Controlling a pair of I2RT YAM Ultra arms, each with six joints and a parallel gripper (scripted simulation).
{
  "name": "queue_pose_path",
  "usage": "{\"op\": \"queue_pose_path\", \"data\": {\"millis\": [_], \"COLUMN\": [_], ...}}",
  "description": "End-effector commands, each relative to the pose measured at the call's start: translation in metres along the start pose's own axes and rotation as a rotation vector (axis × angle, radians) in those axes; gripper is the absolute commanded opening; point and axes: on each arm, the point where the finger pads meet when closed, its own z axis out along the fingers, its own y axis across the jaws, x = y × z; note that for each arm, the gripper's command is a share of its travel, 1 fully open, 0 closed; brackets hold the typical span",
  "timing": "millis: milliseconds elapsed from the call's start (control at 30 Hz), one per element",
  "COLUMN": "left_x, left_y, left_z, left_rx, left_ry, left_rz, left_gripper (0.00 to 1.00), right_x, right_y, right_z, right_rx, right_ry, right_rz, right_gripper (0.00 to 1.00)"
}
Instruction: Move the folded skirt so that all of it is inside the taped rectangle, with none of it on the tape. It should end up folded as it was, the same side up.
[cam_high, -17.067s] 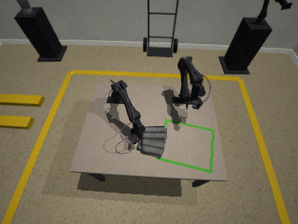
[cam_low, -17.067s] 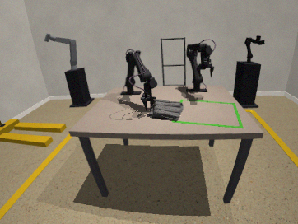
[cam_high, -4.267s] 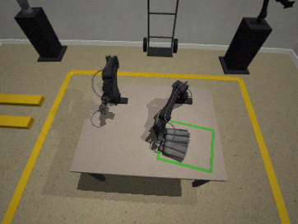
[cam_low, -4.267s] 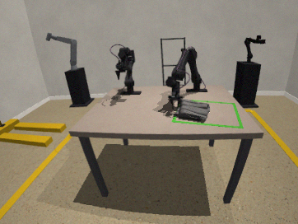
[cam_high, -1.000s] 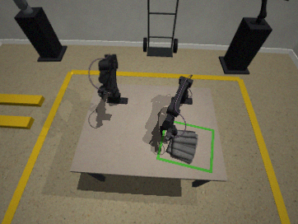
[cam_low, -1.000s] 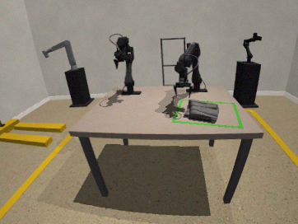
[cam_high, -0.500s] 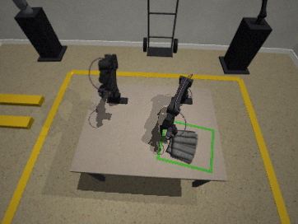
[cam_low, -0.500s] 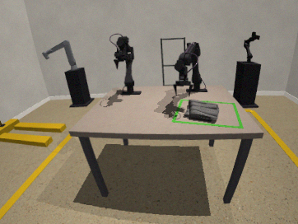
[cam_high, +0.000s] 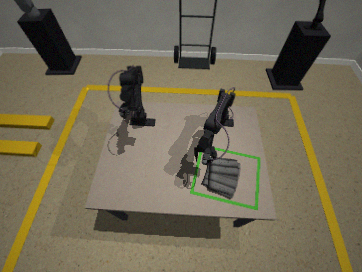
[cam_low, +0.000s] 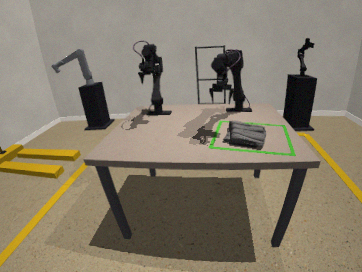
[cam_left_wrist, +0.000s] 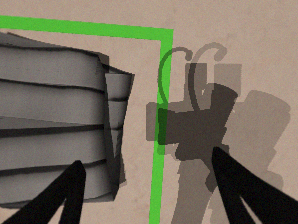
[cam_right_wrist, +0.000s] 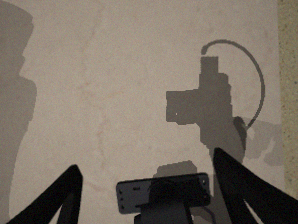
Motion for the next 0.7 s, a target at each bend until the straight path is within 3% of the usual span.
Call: {"op": "queue_pose_path", "data": {"millis": [0,200,267,533,667], "left_x": [0.001,0.000,0.012,0.055,0.067], "left_y": [0.003,0.003,0.012,0.063,0.071], "left_z": [-0.012,-0.018,-0.028,-0.051,-0.056], "left_rx": [-0.017,-0.014,-0.065,-0.078,-0.064], "left_ry": [0.041,0.032,-0.040,-0.042,-0.037], "left_rz": [0.002,0.004,0.006,0.004,0.005], "left_gripper": [0.90,0.90,0.90,0.90,0.90], "right_x": [-0.009,-0.009,0.001,0.032,0.039], "right_y": [0.000,0.000,0.000,0.000,0.000], "right_z": [-0.009,-0.009,0.006,0.067,0.079], "right_rx": [-0.001,-0.001,-0.010,-0.010,-0.010], "right_ry": [-0.039,-0.039,-0.058,-0.052,-0.053], "right_rz": [0.001,0.001,0.001,0.001,0.001], "right_gripper": [0.90,0.90,0.90,0.90,0.90]}}
